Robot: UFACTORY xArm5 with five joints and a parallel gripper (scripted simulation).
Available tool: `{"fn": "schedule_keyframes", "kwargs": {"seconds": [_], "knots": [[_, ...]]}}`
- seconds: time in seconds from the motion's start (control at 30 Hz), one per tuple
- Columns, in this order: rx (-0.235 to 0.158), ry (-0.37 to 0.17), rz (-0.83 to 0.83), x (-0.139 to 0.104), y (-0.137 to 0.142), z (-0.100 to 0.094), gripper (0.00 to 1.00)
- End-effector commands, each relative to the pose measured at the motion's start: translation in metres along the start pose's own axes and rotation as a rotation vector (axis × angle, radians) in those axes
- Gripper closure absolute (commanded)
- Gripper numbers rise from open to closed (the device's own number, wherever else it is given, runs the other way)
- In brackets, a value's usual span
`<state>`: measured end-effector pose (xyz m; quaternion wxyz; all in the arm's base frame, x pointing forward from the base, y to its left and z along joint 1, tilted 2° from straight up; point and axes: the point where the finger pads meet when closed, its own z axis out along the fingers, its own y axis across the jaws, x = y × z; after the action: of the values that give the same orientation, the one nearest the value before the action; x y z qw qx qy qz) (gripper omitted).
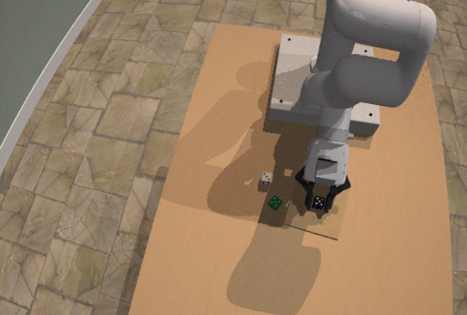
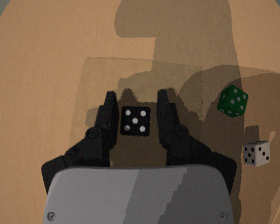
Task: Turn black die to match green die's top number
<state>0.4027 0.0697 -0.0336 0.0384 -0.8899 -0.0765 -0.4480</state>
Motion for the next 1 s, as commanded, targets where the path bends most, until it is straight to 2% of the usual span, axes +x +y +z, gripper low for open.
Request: {"fn": "schedule_keyframes", "kwargs": {"seconds": [0.0,0.17,0.57,0.97], "knots": [[0.0,0.002,-0.004,0.001,0.0,-0.002,0.58],[-0.002,0.001,-0.018,0.001,0.001,-0.007,0.58],[-0.003,0.001,-0.024,0.001,0.001,-0.046,0.58],[-0.003,0.001,-0.024,0.004,0.001,-0.052,0.58]]}}
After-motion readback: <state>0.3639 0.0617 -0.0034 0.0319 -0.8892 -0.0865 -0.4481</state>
